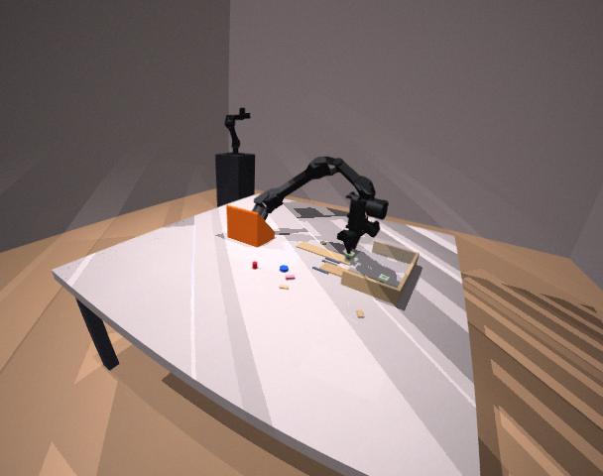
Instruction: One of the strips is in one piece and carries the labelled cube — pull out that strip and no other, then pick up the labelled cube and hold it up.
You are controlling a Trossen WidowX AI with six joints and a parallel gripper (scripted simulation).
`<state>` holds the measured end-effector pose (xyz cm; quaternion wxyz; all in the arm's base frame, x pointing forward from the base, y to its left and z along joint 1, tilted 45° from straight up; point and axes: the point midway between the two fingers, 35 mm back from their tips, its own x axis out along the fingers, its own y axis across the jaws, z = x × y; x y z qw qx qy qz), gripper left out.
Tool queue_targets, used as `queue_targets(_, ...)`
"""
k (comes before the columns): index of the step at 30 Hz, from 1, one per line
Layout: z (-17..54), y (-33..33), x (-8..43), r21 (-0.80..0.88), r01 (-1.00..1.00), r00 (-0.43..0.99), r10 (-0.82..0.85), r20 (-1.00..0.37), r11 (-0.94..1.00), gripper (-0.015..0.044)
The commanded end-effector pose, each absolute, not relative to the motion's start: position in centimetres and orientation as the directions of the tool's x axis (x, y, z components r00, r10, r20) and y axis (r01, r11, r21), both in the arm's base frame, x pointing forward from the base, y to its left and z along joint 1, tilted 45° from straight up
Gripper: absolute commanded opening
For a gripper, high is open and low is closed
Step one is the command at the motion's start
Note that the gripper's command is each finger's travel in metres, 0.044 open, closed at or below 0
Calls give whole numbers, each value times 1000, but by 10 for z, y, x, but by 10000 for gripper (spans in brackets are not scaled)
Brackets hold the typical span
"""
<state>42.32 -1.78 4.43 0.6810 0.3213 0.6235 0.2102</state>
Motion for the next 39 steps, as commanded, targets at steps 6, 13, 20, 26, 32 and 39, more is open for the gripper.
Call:
queue_targets(6, 31, -6, 424, 706, 125, 128, 694, -709, 698, 250)
queue_targets(13, 23, 2, 425, 706, 125, 128, 695, -708, 697, 250)
queue_targets(20, 19, 6, 425, 707, 125, 128, 695, -707, 696, 250)
queue_targets(26, 22, 5, 425, 702, 116, 131, 690, -712, 702, 145)
queue_targets(32, 22, 5, 425, 702, 116, 131, 690, -712, 702, 105)
queue_targets(39, 26, -1, 415, 702, 118, 130, 690, -712, 702, 0)
